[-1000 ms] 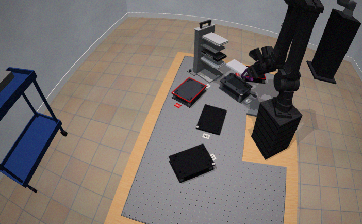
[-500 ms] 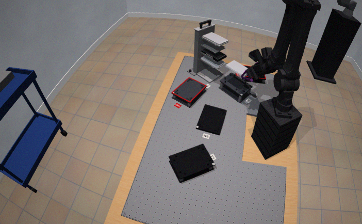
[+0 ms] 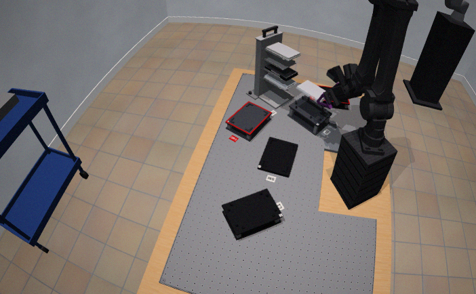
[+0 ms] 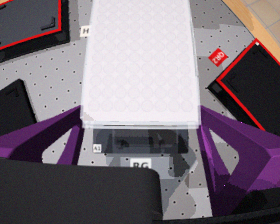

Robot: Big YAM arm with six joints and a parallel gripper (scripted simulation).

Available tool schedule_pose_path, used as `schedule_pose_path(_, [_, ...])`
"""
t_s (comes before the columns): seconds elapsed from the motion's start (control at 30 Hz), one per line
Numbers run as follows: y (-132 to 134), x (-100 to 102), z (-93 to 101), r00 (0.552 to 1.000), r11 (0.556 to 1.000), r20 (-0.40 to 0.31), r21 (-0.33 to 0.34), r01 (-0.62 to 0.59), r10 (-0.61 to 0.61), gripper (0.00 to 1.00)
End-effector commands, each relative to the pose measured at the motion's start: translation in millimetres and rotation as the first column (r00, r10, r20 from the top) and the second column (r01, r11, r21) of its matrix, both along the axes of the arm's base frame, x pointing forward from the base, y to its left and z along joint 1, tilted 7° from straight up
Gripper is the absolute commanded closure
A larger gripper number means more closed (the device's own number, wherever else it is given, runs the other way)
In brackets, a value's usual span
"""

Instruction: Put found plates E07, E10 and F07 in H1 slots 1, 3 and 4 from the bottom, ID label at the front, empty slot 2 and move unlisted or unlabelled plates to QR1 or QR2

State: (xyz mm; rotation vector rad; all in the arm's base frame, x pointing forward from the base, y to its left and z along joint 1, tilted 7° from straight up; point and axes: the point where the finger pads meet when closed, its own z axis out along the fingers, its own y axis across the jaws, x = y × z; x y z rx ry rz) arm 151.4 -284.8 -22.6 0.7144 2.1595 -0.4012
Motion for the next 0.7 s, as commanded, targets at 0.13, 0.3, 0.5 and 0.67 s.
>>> schedule_pose_path(0.13, [-2.6, 3.8, 0.0, 1.0, 1.0, 0.008, -0.02, -0.006, 0.006, 0.14])
schedule_pose_path(0.3, [-3.0, 3.9, -1.4, 1.0, 1.0, 0.008, -0.02, -0.006, 0.006, 0.14])
schedule_pose_path(0.5, [-4.1, 4.2, -4.0, 1.0, 1.0, 0.009, -0.021, -0.005, 0.005, 0.14])
schedule_pose_path(0.67, [-5.1, 4.5, -6.2, 1.0, 1.0, 0.009, -0.022, -0.005, 0.005, 0.14])
